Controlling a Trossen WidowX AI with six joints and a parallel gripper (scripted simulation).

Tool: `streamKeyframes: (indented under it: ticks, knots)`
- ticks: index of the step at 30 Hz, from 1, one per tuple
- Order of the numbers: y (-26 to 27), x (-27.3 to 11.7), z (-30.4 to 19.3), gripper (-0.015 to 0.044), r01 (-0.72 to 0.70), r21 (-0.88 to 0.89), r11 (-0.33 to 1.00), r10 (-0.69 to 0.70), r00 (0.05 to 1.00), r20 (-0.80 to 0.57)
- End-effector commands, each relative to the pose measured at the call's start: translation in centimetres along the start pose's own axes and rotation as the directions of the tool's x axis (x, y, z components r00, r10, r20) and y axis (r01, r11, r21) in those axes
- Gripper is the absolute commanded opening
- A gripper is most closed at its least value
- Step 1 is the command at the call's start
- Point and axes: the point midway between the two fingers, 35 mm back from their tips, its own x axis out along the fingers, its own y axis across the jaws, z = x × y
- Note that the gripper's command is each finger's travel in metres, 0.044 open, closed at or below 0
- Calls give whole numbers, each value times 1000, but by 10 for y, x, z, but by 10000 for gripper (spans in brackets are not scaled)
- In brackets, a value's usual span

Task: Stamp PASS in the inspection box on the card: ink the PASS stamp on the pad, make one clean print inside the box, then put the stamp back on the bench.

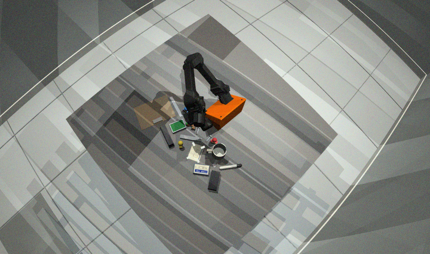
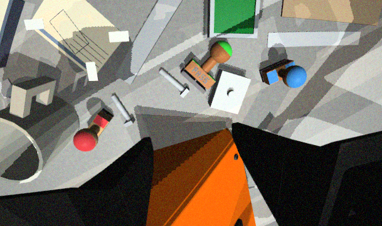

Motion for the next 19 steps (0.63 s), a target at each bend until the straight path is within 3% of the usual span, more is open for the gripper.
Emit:
streamKeyframes:
  ticks: [1,19]
  knots:
    - [0,-2,0,256,-3,7,1000,3,1000,-2]
    - [0,-1,0,256,-1,1,1000,1,1000,1]
